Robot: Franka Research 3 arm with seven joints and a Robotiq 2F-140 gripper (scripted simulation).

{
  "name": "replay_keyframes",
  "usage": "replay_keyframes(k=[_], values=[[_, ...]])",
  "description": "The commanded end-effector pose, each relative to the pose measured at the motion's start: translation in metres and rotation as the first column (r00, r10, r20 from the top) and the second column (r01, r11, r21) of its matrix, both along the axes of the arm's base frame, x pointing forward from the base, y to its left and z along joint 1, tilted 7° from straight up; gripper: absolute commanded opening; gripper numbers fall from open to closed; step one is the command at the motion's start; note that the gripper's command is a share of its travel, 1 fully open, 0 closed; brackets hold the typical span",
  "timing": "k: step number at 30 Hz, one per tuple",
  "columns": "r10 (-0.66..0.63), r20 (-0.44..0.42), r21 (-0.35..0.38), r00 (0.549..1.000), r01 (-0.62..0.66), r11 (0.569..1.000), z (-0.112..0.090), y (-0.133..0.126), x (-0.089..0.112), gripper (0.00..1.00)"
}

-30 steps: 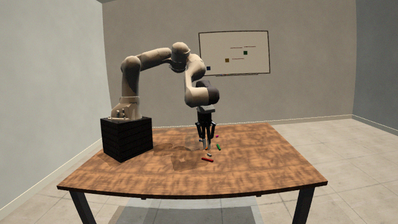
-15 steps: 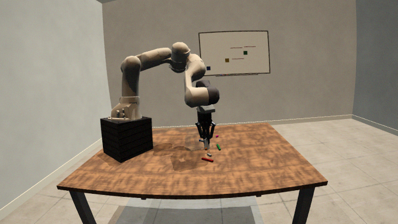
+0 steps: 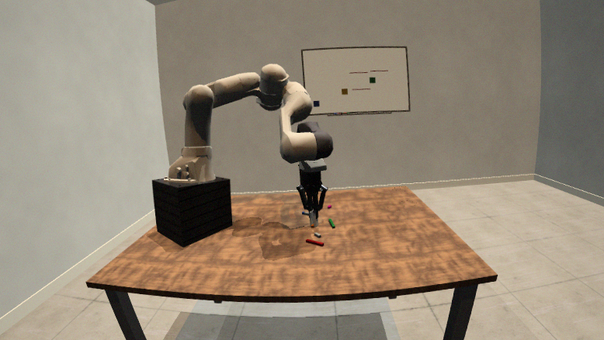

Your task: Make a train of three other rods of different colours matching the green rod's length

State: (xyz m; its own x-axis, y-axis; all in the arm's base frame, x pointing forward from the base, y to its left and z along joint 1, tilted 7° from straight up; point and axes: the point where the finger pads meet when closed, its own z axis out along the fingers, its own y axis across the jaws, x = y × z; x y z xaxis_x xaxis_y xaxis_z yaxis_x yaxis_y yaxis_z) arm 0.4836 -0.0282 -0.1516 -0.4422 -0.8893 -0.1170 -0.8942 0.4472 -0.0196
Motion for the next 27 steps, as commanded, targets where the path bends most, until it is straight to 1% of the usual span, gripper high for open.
replay_keyframes(k=[1,19,23,27], values=[[0.005,0.003,-0.002,1.000,-0.005,1.000,-0.001,-0.001,0.001,0.03],[0.005,0.003,-0.002,1.000,-0.005,1.000,0.001,-0.001,0.001,0.03],[0.005,0.003,-0.002,1.000,-0.005,1.000,0.014,-0.002,0.000,0.03],[0.005,0.003,-0.002,1.000,-0.005,1.000,0.041,-0.005,-0.002,0.03]])
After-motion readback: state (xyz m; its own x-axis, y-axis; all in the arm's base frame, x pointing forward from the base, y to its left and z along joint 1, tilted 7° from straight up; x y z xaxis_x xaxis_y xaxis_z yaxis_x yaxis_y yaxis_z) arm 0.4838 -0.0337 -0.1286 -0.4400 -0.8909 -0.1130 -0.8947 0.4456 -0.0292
